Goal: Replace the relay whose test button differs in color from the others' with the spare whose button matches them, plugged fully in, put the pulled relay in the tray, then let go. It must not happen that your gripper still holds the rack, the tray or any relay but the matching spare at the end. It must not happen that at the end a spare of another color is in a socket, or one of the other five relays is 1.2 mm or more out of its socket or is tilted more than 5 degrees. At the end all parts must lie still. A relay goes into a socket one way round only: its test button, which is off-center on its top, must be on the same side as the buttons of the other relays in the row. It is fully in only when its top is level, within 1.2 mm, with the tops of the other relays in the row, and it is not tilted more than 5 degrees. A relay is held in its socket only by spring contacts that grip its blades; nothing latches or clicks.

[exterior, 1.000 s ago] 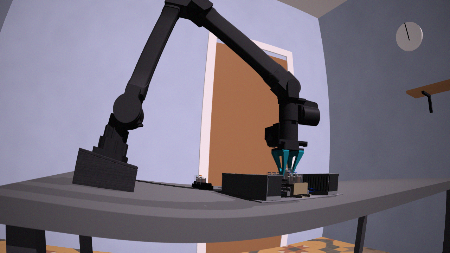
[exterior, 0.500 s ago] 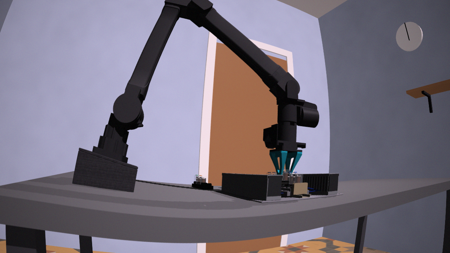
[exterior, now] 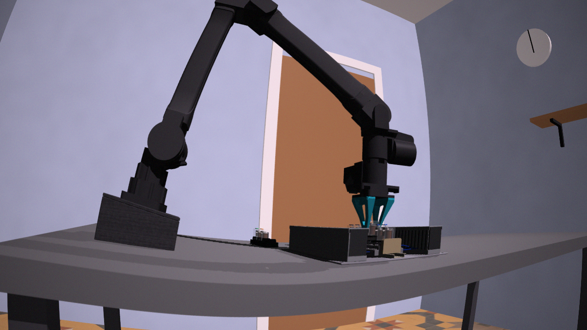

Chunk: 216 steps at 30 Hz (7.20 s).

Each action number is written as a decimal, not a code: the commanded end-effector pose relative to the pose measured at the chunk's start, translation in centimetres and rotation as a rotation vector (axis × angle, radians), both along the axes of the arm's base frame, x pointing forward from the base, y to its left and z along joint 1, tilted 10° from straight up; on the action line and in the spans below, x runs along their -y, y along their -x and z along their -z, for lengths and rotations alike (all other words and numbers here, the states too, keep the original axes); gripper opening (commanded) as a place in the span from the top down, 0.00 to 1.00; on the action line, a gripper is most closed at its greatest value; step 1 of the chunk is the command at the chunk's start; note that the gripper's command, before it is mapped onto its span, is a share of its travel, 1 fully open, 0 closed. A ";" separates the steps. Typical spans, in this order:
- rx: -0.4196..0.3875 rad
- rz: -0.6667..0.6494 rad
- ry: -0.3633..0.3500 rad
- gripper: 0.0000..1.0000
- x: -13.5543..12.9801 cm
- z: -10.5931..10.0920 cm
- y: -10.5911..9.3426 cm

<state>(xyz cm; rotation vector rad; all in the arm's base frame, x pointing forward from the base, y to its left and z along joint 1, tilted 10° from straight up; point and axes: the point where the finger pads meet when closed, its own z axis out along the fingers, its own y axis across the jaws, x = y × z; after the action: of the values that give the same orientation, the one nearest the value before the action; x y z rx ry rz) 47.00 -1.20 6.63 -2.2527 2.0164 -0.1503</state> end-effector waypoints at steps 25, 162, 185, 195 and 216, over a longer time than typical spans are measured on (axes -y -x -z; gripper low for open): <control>0.050 0.001 -0.004 1.00 0.0 -2.1 -2.4; 0.051 0.001 -0.004 1.00 -0.3 -0.8 -1.8; 0.061 0.000 -0.004 1.00 -0.4 -1.3 -2.8; 0.055 -0.002 -0.004 1.00 -0.5 -1.3 -2.4; 0.052 -0.003 -0.004 1.00 -0.5 -1.2 -2.2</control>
<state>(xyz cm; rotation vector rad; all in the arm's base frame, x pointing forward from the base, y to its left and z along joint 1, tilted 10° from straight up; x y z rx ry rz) 47.52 -1.22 6.40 -2.2467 2.0128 -0.1612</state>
